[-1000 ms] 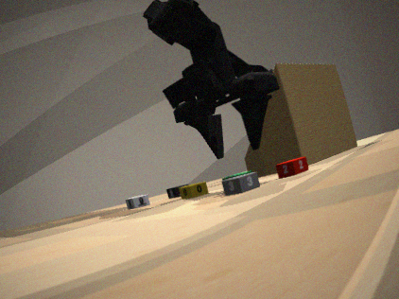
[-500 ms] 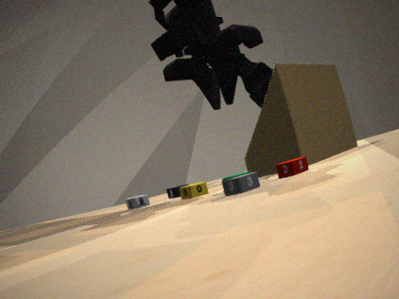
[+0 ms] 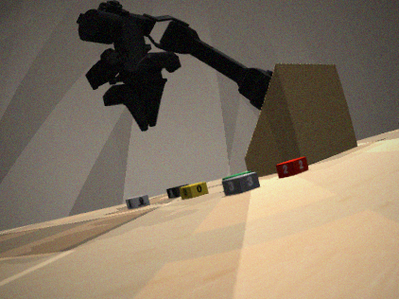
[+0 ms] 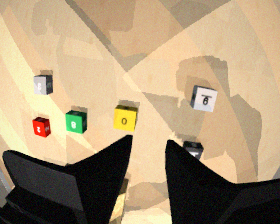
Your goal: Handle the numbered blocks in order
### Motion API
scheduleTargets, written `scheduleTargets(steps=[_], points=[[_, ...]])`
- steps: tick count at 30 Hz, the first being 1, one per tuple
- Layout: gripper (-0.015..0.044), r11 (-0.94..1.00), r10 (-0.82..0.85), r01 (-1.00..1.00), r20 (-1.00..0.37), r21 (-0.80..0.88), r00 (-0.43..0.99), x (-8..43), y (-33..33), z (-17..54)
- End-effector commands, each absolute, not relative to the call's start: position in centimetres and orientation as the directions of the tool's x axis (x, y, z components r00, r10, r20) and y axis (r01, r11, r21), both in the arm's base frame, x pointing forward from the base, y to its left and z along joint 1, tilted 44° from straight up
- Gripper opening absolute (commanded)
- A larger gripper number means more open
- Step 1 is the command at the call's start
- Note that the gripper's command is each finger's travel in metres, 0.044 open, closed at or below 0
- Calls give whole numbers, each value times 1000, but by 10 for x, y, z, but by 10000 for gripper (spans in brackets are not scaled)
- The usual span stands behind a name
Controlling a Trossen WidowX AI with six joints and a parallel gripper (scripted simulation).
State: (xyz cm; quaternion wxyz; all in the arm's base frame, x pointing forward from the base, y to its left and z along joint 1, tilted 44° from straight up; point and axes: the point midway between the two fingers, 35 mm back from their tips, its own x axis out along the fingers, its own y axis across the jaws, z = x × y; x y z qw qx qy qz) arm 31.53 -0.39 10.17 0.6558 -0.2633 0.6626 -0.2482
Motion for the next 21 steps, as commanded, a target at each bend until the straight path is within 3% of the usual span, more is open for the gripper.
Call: scheduleTargets(steps=[1,9,19,21], points=[[120,722,-692,-12,-722,-692,7,324,-52,149],[120,720,-694,-12,-720,-694,6,324,-57,153],[382,717,-697,-11,-717,-697,7,325,-113,96],[400,717,-697,-11,-717,-697,7,325,-113,96]])
